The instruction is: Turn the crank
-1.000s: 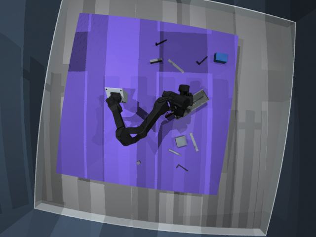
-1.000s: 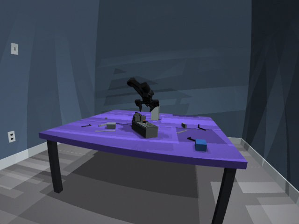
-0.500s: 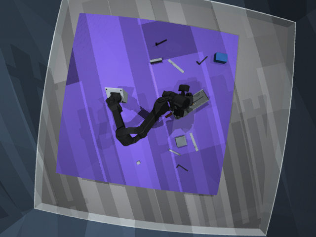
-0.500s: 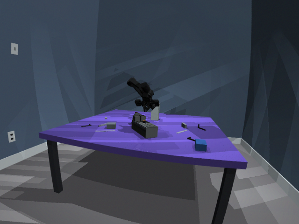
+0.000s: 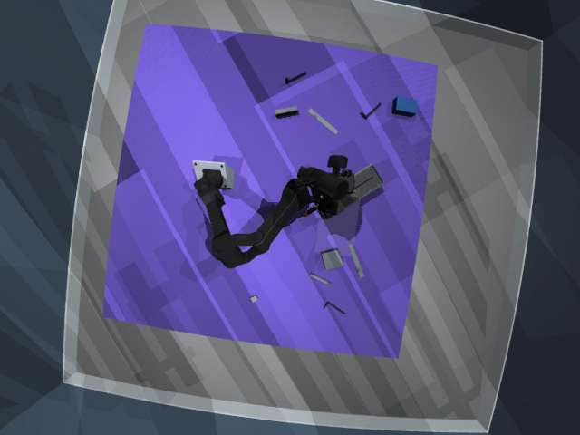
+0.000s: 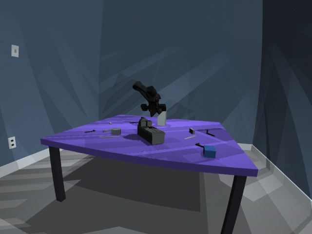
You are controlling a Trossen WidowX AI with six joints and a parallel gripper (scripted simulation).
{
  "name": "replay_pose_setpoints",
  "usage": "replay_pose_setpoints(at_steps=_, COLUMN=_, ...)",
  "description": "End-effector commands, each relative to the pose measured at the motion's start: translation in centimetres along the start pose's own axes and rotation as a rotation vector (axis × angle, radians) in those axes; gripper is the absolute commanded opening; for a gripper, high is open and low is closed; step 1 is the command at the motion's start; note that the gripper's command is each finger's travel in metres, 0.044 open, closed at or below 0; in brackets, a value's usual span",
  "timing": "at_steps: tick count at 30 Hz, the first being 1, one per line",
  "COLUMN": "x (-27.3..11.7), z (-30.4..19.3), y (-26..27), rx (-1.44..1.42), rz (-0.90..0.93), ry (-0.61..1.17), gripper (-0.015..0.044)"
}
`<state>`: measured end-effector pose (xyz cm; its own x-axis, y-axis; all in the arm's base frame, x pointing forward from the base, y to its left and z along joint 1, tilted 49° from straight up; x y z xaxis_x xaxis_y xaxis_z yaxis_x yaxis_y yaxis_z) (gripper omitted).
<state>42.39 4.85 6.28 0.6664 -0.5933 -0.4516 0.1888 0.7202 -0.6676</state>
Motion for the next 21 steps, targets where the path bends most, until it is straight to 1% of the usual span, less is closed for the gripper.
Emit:
replay_pose_setpoints(at_steps=1, x=0.0, z=0.0, y=-0.01, rx=0.0, rz=0.0, ry=0.0, gripper=0.0)
replay_pose_setpoints(at_steps=3, x=0.0, z=0.0, y=-0.01, rx=0.0, rz=0.0, ry=0.0, gripper=0.0)
replay_pose_setpoints(at_steps=19, x=0.0, z=0.0, y=-0.01, rx=0.0, rz=0.0, ry=0.0, gripper=0.042)
replay_pose_setpoints(at_steps=20, x=0.0, z=0.0, y=-0.01, rx=0.0, rz=0.0, ry=0.0, gripper=0.044)
replay_pose_setpoints(at_steps=21, x=0.0, z=0.0, y=-0.01, rx=0.0, rz=0.0, ry=0.0, gripper=0.044)
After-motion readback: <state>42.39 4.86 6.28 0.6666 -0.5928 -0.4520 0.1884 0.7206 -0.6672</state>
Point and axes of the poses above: the point midway between the two fingers, 35 mm back from their tips, its own x axis out along the fingers, its own y axis across the jaws, z = x × y, the point moved 4 cm from there along -x, back along the fingers, and after that the axes turned 3 degrees about x, right-handed, at the moved point
